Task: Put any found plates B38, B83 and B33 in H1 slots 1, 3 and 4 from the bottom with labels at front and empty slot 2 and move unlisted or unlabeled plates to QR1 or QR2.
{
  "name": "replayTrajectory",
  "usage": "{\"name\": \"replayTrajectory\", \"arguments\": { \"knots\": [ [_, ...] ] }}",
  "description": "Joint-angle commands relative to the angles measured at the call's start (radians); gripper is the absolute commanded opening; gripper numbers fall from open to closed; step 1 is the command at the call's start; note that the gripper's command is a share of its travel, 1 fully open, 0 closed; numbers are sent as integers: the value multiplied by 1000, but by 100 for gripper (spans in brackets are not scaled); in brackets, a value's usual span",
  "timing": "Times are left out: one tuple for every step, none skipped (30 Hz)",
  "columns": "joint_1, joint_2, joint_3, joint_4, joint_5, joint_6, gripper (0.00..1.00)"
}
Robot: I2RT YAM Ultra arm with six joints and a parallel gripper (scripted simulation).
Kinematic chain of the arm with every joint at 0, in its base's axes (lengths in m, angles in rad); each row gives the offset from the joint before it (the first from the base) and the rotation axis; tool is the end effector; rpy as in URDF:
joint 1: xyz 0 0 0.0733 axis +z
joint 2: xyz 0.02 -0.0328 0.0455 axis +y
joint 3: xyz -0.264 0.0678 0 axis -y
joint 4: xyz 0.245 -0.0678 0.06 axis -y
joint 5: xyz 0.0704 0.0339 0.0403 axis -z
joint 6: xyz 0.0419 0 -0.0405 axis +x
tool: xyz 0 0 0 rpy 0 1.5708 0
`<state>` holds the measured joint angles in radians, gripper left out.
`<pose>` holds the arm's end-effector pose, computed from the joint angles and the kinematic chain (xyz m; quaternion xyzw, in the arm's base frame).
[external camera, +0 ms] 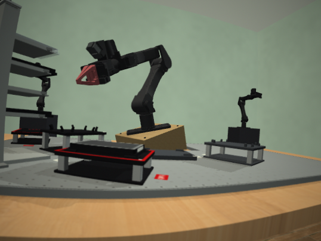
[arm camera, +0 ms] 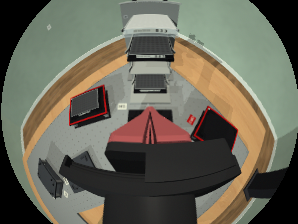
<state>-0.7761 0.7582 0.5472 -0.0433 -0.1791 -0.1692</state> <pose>0.1405 -0.1259 0.2794 0.1832 0.7682 -0.2144 0.5747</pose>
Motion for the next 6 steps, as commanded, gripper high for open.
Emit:
{"name": "replayTrajectory", "arguments": {
  "knots": [
    [-1, -3, 5, 0, -1, -1, 0],
    [-1, -3, 5, 0, -1, -1, 0],
    [-1, -3, 5, 0, -1, -1, 0],
    [-1, -3, 5, 0, -1, -1, 0],
    [-1, -3, 5, 0, -1, -1, 0],
    [-1, -3, 5, 0, -1, -1, 0]
  ]
}}
